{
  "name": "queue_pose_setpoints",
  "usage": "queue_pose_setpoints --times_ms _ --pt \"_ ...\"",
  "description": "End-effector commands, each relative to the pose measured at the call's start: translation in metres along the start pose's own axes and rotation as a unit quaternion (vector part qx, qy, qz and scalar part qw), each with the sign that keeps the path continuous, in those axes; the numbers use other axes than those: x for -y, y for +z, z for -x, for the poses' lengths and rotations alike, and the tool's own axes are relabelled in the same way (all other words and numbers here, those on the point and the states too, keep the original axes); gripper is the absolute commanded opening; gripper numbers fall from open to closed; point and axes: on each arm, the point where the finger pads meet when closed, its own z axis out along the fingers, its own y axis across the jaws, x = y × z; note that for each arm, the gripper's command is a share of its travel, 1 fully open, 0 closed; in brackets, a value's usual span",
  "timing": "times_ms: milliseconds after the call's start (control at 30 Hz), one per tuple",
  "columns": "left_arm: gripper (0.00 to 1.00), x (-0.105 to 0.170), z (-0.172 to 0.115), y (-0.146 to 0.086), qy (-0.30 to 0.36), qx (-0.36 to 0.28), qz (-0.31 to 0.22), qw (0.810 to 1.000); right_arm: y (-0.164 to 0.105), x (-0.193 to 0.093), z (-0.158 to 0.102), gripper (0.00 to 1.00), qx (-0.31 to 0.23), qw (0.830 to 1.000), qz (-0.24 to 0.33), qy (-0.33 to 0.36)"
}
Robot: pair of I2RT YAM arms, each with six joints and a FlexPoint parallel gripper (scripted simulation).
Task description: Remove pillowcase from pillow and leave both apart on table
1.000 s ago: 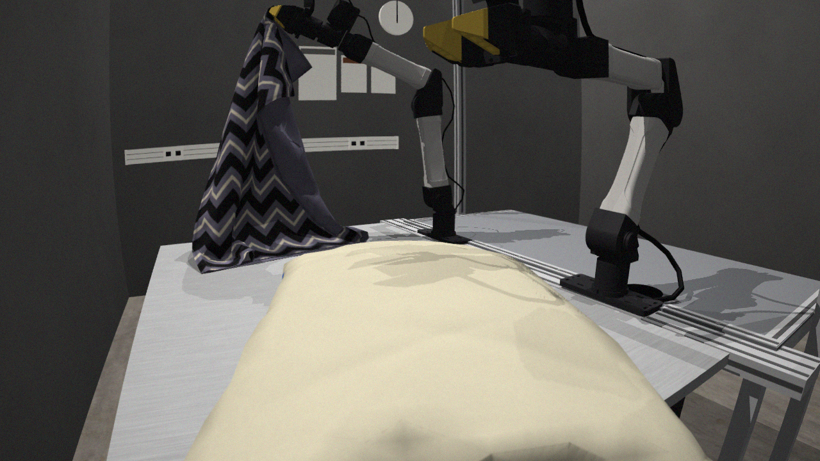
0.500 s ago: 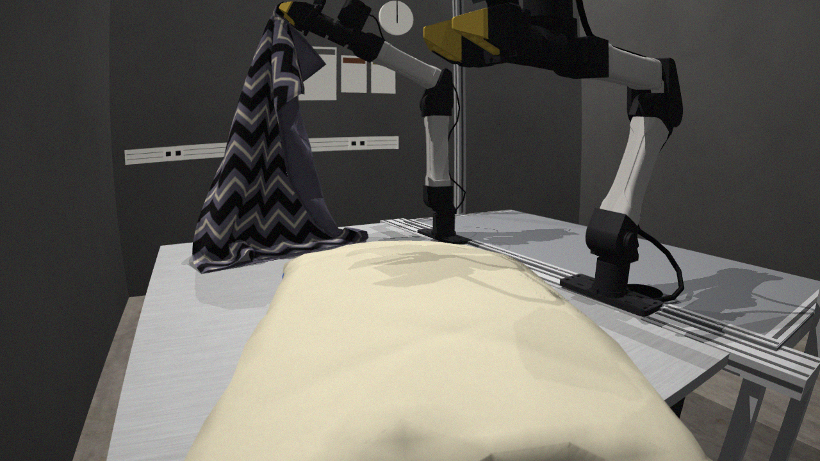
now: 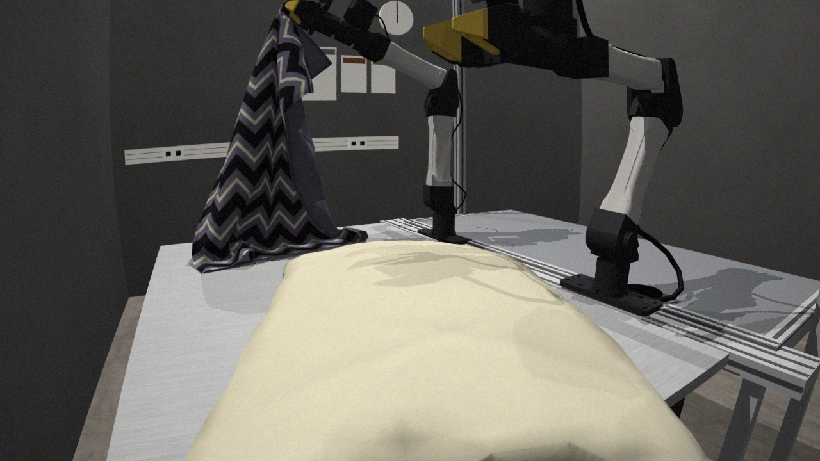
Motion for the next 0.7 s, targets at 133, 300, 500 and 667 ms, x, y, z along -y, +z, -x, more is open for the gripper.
queue_pose_setpoints --times_ms 133,300,500,667 --pt "0.60 0.008 0.001 0.003 0.003 -0.004 -0.013 1.000 -0.005 -0.002 0.014 0.00 0.017 1.000 0.003 0.003" --pt "0.60 0.004 0.000 0.003 0.004 -0.005 -0.007 1.000 -0.007 -0.002 0.025 0.00 0.024 1.000 0.003 0.004" --pt "0.60 0.003 0.001 0.001 0.004 -0.004 -0.005 1.000 -0.005 -0.004 0.009 0.00 0.005 1.000 0.005 0.004" --pt "0.60 0.003 0.000 0.002 0.004 -0.005 -0.004 1.000 -0.013 0.002 0.013 0.00 0.020 1.000 -0.001 0.001"
